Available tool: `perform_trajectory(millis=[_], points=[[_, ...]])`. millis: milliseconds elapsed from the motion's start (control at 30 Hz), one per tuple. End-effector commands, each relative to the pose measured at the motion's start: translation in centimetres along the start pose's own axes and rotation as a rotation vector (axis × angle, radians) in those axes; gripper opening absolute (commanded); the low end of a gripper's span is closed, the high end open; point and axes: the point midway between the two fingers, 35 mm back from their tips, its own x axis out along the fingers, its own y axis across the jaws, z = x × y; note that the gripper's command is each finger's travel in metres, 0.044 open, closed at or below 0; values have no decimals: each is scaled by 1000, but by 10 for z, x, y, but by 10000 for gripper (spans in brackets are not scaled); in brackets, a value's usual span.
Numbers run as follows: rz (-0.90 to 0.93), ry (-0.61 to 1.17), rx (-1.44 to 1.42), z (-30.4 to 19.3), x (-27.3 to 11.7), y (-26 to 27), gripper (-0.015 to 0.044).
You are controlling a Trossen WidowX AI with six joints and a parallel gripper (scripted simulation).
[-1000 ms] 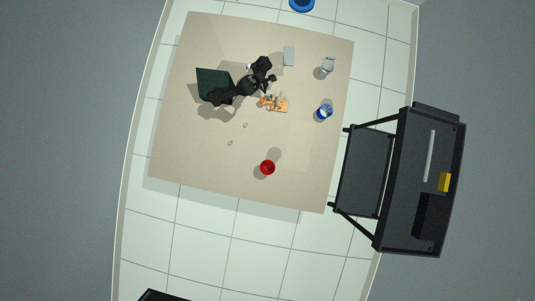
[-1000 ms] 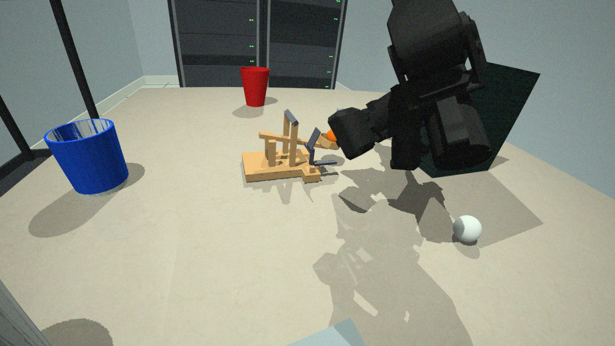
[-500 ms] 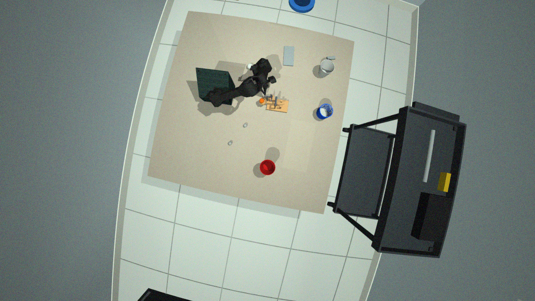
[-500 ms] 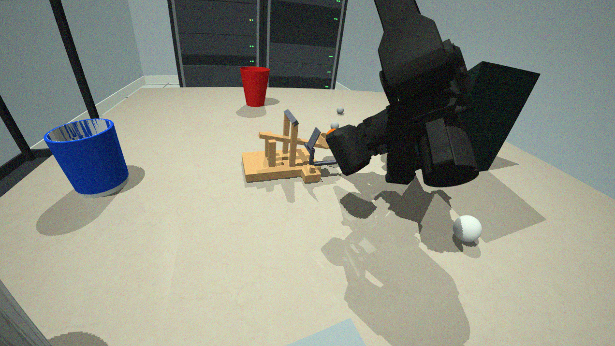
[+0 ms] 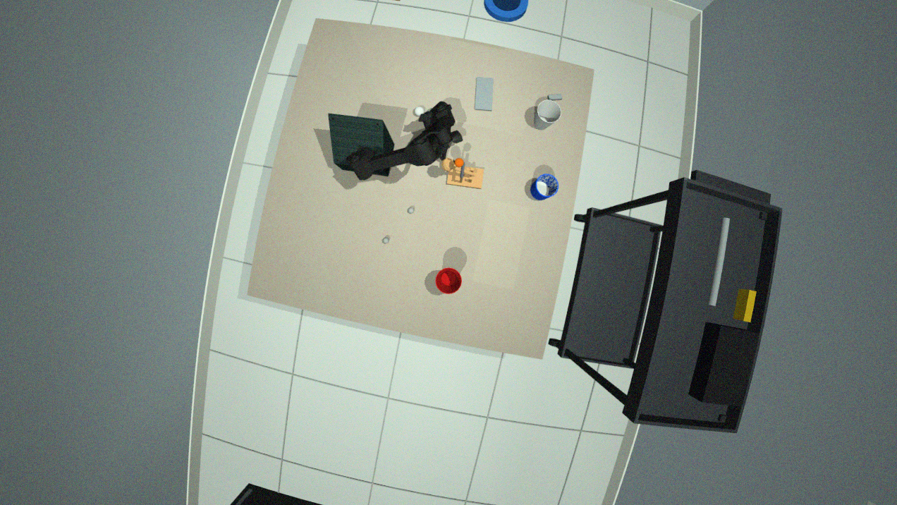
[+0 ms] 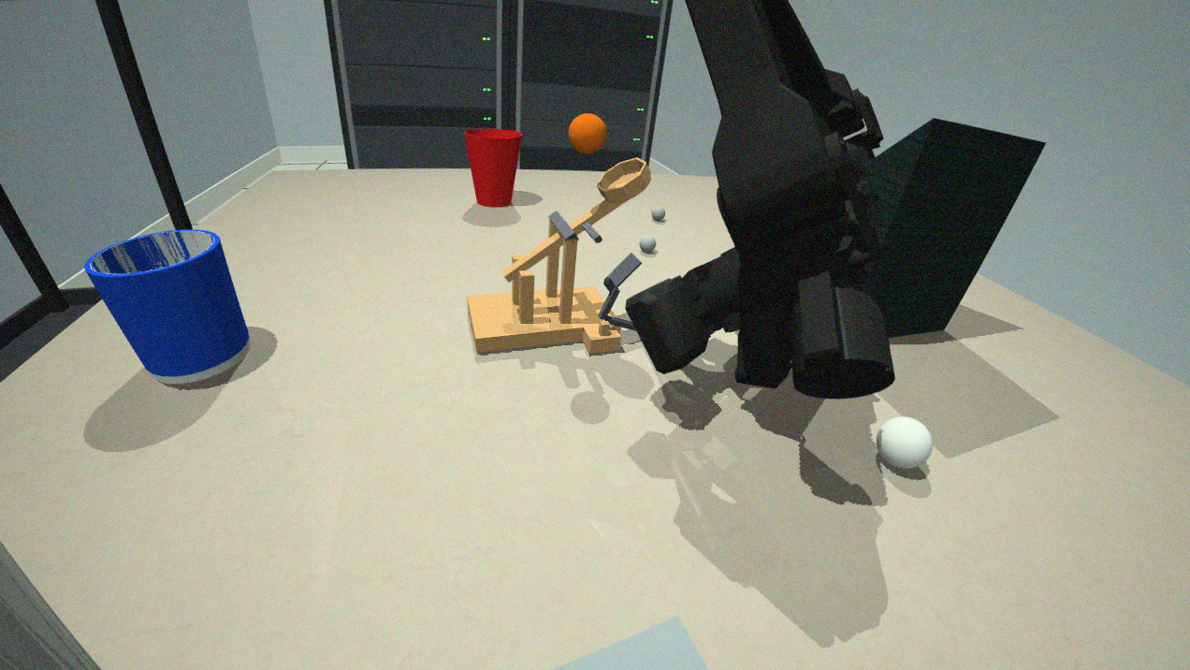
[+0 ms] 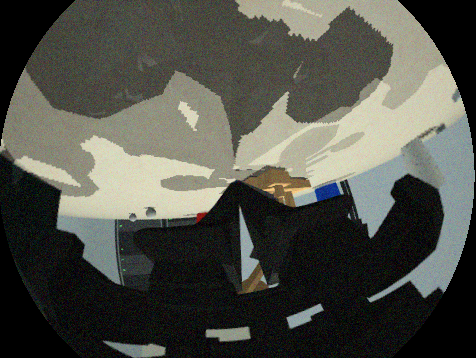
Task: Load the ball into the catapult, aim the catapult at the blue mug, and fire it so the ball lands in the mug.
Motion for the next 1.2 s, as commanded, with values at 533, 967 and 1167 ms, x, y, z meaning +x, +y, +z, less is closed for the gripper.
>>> perform_trajectory(millis=[533,967,1167], points=[[-61,-63,-48,-45,-109,-37,131],[6,-263,325,-60,-104,-77,440],[36,-353,496,-70,-101,-97,440]])
